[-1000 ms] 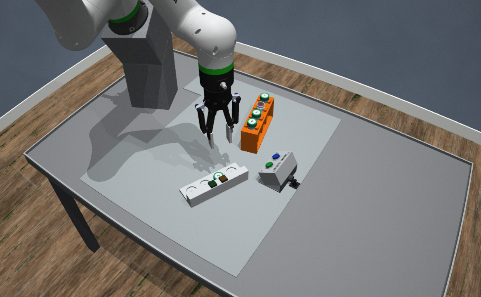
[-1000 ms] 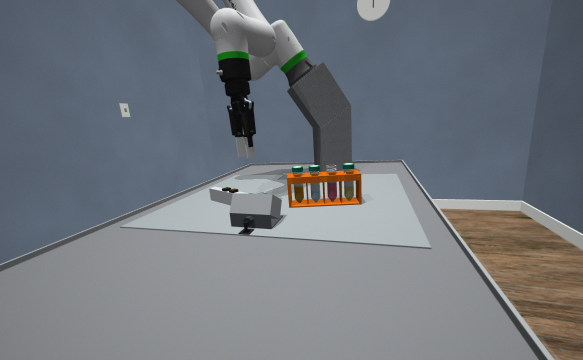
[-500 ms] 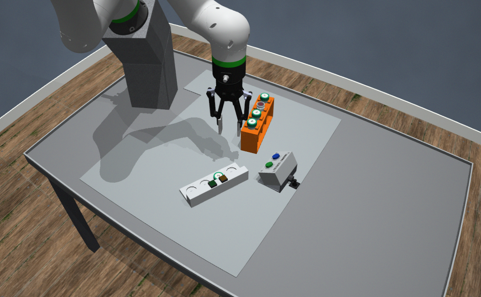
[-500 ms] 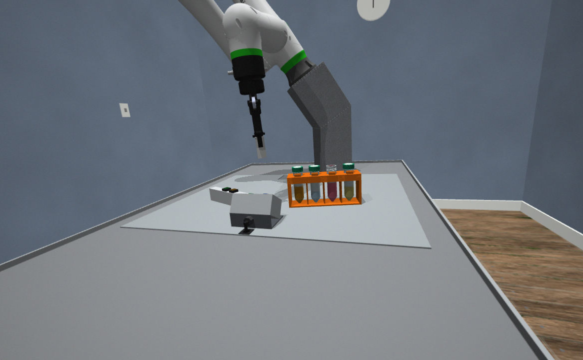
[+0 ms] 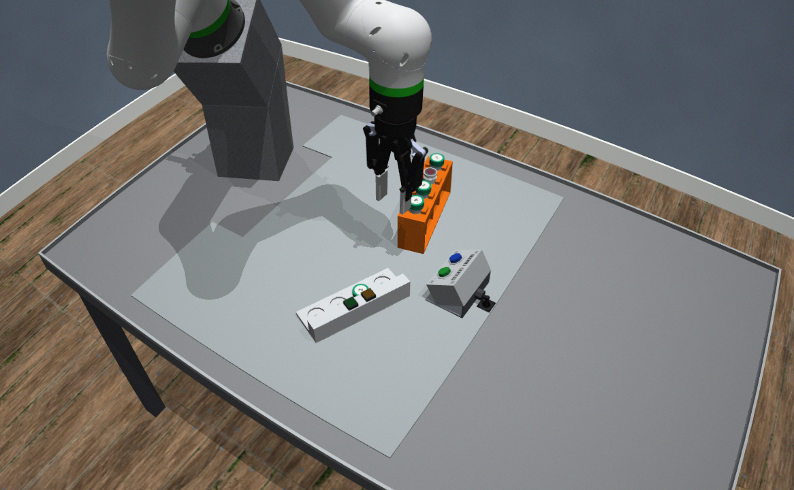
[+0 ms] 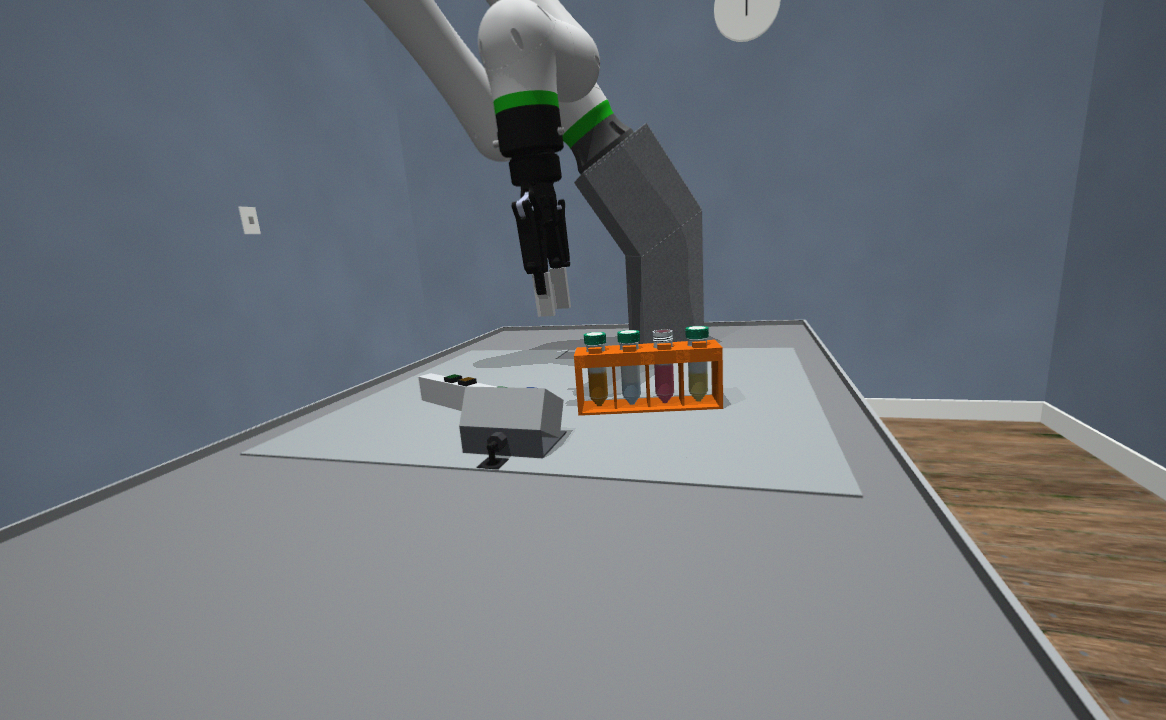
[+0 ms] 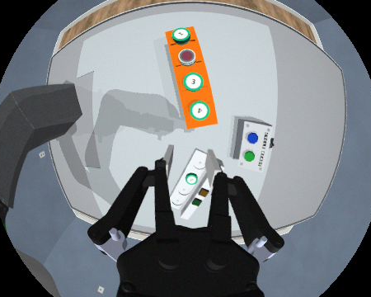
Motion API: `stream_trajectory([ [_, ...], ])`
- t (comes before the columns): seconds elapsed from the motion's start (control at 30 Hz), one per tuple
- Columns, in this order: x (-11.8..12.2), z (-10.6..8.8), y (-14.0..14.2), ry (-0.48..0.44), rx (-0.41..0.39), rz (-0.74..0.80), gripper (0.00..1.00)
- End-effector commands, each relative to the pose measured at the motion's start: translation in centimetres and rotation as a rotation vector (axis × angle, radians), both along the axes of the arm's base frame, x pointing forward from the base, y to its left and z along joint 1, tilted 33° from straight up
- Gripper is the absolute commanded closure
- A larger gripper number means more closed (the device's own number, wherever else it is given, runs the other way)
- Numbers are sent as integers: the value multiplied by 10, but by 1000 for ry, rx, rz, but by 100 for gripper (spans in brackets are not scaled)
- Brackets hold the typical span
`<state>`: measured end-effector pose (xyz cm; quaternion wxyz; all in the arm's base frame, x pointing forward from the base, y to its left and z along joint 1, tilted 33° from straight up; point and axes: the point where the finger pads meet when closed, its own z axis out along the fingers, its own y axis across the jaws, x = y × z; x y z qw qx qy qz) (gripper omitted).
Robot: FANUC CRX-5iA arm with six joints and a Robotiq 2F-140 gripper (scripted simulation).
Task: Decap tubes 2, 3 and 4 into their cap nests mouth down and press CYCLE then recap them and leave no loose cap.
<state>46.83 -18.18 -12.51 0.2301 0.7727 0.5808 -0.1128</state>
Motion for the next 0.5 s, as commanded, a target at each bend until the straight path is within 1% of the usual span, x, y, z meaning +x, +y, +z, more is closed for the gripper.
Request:
stream_trajectory([
  [0.0, 7, -15, 26, -136, -25, -150, 65],
  [0.03, 9, -19, 33, -136, -25, -150, 65],
  [0.13, 11, -23, 40, -136, -25, -150, 65],
  [0.2, 14, -32, 54, -136, -25, -150, 65],
  [0.23, 14, -32, 54, -136, -25, -150, 65],
  [0.27, 16, -36, 61, -136, -25, -150, 65],
  [0.33, 16, -36, 61, -136, -25, -150, 65],
  [0.47, 22, -52, 89, -136, -25, -150, 65],
])
